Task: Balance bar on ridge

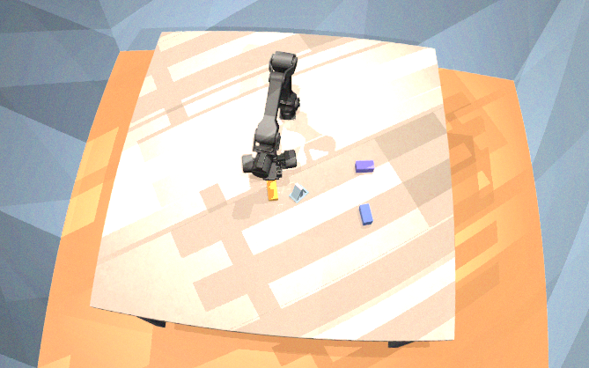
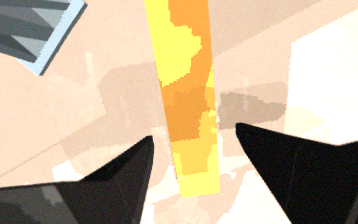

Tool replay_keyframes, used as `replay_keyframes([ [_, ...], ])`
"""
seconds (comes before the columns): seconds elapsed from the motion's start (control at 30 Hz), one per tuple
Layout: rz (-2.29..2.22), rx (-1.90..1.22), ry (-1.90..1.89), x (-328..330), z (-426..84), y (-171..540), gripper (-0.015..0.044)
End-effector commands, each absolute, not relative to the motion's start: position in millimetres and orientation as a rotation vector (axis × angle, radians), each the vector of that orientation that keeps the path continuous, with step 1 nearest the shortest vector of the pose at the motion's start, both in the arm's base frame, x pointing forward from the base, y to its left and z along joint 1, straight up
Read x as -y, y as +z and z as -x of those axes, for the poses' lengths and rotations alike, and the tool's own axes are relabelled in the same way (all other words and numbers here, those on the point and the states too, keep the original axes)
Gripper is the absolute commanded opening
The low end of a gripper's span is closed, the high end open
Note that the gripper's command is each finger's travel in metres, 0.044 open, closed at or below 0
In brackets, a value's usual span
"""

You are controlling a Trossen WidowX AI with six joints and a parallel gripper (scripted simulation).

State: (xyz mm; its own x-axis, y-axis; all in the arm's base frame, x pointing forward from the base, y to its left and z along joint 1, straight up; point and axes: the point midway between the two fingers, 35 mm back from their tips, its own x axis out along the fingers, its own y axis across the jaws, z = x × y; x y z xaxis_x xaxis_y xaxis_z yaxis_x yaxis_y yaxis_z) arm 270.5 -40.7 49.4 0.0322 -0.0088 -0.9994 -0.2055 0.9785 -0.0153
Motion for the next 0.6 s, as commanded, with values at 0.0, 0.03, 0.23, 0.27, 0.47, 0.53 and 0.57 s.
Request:
replay_keyframes([
  [0.0,0.165,-1.537,0.154,39.9,-269.4,47.6,0.0315],
  [0.03,0.165,-1.537,0.154,39.9,-269.4,47.6,0.0315],
  [0.23,0.165,-1.537,0.154,39.9,-269.4,47.6,0.0315],
  [0.27,0.165,-1.537,0.154,39.9,-269.4,47.6,0.0315],
  [0.47,0.171,-1.537,0.153,40.6,-269.4,48.1,0.0184],
  [0.53,0.171,-1.537,0.153,40.6,-269.4,48.1,0.0151],
  [0.57,0.171,-1.537,0.153,40.6,-269.4,48.1,0.0144],
])
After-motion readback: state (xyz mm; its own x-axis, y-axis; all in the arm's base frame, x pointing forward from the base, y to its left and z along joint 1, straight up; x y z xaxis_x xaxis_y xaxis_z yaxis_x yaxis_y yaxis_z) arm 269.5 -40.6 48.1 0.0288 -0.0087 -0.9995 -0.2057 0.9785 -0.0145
